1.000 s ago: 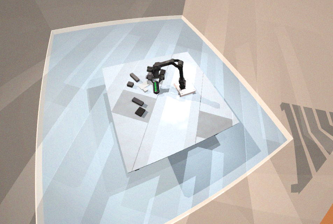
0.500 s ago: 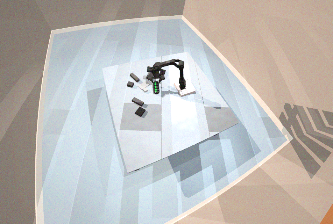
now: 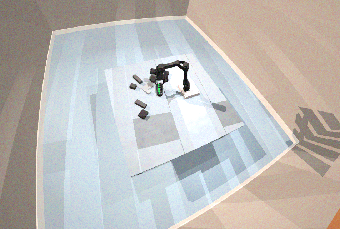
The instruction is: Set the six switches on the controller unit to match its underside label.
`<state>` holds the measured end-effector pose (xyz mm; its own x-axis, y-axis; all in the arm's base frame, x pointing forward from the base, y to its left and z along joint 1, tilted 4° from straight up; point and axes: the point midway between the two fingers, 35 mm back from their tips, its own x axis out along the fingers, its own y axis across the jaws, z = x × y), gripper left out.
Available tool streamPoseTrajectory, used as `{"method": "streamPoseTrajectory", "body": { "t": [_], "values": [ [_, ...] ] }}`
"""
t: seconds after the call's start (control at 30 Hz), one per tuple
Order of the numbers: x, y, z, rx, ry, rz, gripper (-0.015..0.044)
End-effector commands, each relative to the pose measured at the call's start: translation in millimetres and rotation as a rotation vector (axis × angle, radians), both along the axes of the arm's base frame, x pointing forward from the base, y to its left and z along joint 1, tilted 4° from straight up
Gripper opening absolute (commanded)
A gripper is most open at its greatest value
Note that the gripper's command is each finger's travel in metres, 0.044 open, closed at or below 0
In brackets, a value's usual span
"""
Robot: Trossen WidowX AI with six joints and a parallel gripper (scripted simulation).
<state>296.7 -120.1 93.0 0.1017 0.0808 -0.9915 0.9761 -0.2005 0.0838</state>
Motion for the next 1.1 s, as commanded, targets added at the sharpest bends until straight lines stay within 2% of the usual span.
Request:
{"method": "streamPoseTrajectory", "body": {
  "t": [0.0,1.07],
  "values": [
    [2,3,5,-0.007,-0.006,0.001,0.0336],
    [2,21,22,-0.061,0.005,-0.005,0.0336]
  ]
}}
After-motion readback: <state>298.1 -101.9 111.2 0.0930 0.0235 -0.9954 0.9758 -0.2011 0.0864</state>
